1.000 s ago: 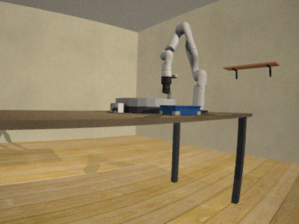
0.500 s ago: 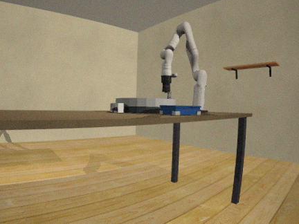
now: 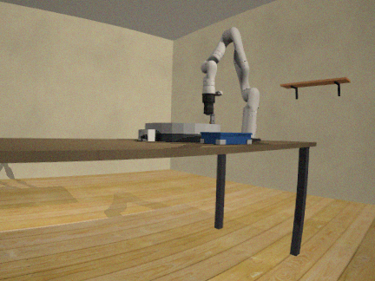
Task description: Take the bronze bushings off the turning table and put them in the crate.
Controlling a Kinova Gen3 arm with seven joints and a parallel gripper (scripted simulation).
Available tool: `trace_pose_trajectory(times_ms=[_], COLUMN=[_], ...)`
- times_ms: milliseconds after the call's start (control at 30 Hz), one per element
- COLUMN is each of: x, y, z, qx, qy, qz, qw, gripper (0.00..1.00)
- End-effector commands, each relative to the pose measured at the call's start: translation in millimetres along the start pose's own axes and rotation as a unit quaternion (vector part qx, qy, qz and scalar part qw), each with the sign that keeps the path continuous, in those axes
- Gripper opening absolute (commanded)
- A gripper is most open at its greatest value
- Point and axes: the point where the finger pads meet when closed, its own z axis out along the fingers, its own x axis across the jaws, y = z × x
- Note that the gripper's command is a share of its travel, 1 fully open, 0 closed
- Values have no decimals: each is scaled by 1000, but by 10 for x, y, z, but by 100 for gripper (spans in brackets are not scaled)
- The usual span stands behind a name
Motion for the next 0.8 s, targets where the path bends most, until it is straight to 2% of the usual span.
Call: trace_pose_trajectory(times_ms=[0, 333, 733, 767], x=[2, 2, 2, 1], y=[7, 6, 6, 6], z=[-8, -83, -83, -129], qx=[-1, -1, -1, -1], qy=[0, 0, 0, 0], qz=[0, 0, 0, 0], qw=[1000, 1000, 1000, 1000], gripper=[0, 0, 0, 0])
